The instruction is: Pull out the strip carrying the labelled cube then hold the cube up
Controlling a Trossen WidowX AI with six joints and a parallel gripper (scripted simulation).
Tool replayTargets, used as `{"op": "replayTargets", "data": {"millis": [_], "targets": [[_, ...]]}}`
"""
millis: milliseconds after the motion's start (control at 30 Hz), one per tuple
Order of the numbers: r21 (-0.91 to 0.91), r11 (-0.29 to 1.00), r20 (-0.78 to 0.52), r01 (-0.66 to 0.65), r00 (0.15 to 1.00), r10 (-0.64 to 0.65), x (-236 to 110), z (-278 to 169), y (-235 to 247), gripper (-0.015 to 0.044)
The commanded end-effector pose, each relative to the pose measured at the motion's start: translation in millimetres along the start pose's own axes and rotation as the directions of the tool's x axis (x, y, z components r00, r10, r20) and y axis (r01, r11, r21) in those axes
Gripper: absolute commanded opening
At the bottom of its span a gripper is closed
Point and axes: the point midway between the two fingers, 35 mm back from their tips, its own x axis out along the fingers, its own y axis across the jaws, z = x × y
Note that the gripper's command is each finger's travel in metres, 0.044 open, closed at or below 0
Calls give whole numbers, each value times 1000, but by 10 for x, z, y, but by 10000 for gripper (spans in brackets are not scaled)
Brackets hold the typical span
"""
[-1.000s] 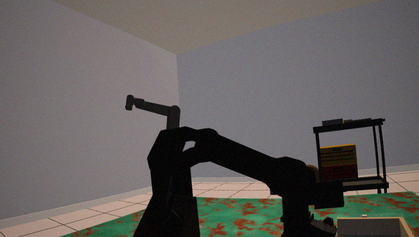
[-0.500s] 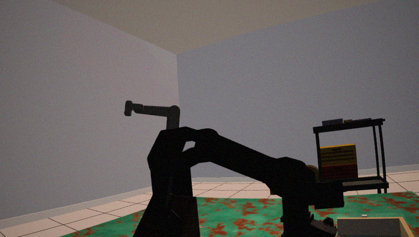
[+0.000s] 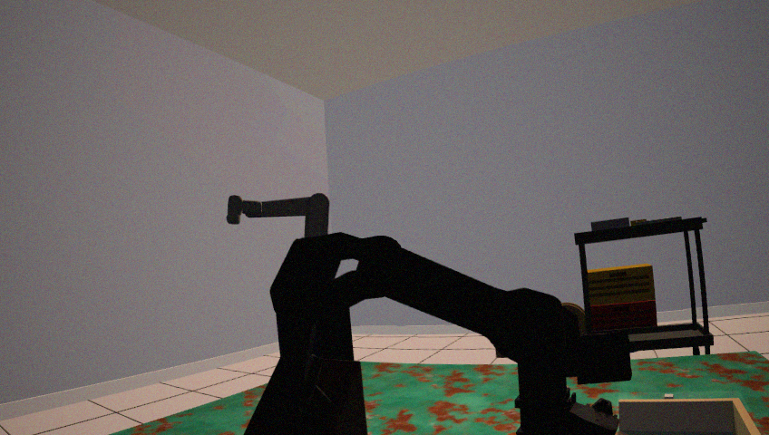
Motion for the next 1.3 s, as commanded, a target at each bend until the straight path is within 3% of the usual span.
{"op": "replayTargets", "data": {"millis": [0, 1267], "targets": [[-2, 1000, -1, 6, 1000, -6, 21, 2, -8, 0], [-2, 1000, -1, 6, 1000, -6, 59, 49, -6, 0]]}}
